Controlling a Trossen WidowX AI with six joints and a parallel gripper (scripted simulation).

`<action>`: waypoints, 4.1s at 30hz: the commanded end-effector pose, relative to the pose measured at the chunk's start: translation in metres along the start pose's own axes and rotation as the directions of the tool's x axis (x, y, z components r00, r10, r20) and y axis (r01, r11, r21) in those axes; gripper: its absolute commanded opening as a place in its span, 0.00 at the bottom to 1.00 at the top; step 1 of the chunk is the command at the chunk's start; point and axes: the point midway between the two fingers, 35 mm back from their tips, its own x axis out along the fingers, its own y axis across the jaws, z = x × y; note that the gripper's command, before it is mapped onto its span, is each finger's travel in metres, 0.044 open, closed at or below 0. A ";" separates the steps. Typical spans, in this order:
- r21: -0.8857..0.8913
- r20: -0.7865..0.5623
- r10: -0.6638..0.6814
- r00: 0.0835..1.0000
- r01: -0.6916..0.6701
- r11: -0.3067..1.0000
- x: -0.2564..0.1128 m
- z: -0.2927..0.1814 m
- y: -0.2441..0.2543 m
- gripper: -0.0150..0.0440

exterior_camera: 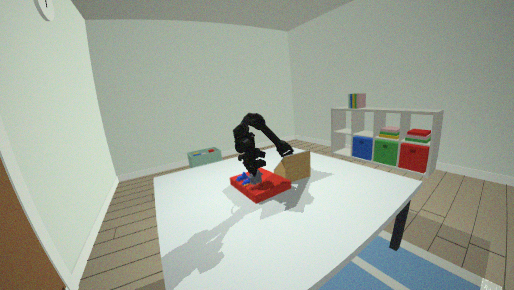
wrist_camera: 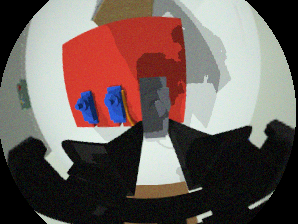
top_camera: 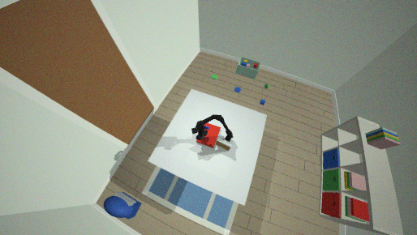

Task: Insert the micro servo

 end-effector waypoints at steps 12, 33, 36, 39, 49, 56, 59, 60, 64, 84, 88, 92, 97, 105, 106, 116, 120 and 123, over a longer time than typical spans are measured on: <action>-0.002 -0.013 0.000 1.000 0.000 1.000 0.015 -0.004 0.000 0.25; -0.002 -0.013 0.000 1.000 0.000 1.000 0.026 -0.004 0.000 0.25; -0.001 -0.013 0.000 1.000 0.000 1.000 0.029 -0.004 0.000 0.25; -0.001 -0.013 0.000 1.000 -0.001 1.000 0.031 -0.004 0.000 0.25; -0.001 -0.013 0.001 1.000 -0.001 1.000 0.041 -0.004 0.000 0.25; -0.001 -0.013 0.001 1.000 -0.001 1.000 0.048 -0.005 0.000 0.25; -0.001 -0.013 0.001 1.000 -0.001 1.000 0.051 -0.005 0.000 0.25; -0.001 -0.013 0.001 1.000 -0.001 1.000 0.052 -0.005 0.000 0.25; -0.001 -0.013 0.001 1.000 -0.001 1.000 0.056 -0.005 0.000 0.25; -0.001 -0.013 0.001 1.000 -0.001 1.000 0.057 -0.005 0.000 0.57; -0.002 -0.013 0.001 1.000 -0.001 1.000 0.030 0.000 0.002 0.57; -0.002 -0.013 0.001 1.000 -0.001 1.000 0.029 0.001 0.002 0.57; -0.010 -0.017 -0.003 1.000 0.003 1.000 0.006 0.034 -0.003 0.79; -0.006 -0.008 -0.002 1.000 0.002 1.000 -0.033 0.107 -0.001 1.00; -0.006 -0.008 -0.002 1.000 0.002 1.000 -0.033 0.107 -0.001 1.00; -0.012 -0.023 -0.007 1.000 0.006 1.000 -0.077 0.108 -0.002 1.00; -0.014 -0.025 -0.007 1.000 0.007 1.000 -0.085 0.109 -0.002 1.00; -0.014 -0.025 -0.007 1.000 0.007 1.000 -0.085 0.109 -0.002 1.00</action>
